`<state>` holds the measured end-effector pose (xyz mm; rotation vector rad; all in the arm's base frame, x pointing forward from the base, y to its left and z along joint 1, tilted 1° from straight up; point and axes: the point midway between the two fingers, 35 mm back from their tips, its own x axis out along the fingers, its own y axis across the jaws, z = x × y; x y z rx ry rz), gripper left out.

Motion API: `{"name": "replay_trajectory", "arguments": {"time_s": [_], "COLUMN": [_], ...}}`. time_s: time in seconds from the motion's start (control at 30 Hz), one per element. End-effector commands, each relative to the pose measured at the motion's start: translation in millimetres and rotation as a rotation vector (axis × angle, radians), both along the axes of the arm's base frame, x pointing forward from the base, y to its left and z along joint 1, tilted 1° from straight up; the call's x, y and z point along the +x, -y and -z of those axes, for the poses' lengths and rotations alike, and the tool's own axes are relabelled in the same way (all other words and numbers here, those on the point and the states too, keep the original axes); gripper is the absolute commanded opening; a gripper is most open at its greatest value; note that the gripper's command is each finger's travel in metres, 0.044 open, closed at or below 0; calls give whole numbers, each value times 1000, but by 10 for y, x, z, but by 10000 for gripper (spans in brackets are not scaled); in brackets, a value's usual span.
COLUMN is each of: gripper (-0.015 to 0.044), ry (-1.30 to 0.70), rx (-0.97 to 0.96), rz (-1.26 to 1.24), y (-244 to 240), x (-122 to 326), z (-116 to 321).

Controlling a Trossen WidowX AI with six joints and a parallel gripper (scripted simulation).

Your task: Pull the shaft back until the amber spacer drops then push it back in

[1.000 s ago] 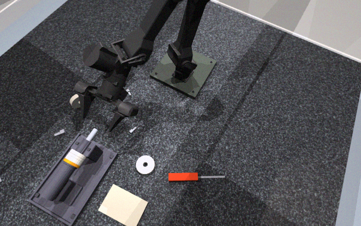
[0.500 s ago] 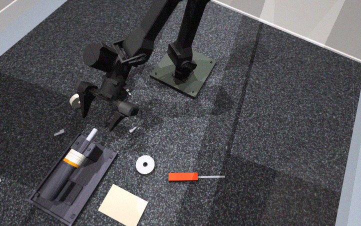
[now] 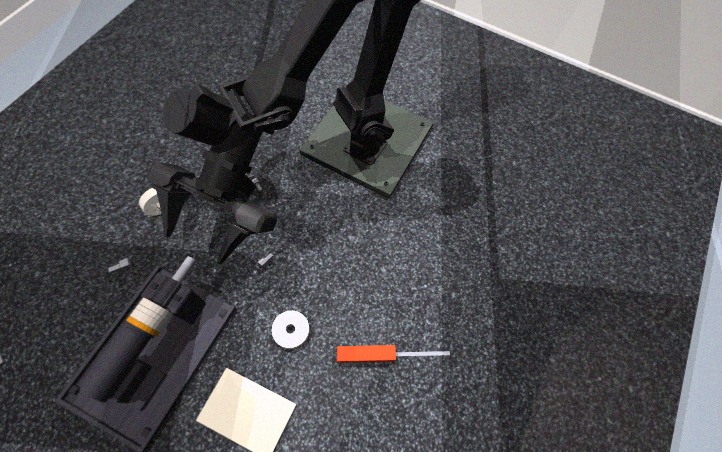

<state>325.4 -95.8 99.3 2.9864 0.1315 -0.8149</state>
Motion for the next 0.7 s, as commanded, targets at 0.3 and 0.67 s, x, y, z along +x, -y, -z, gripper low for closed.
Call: {"name": "replay_trajectory", "arguments": {"time_s": [0.3, 0.67], "gripper": [440, 440], "ry": [-285, -626], "rx": [-73, -122], "rz": [-14, -58], "y": [73, -81], "x": [575, 704], "z": [-268, -269]}}
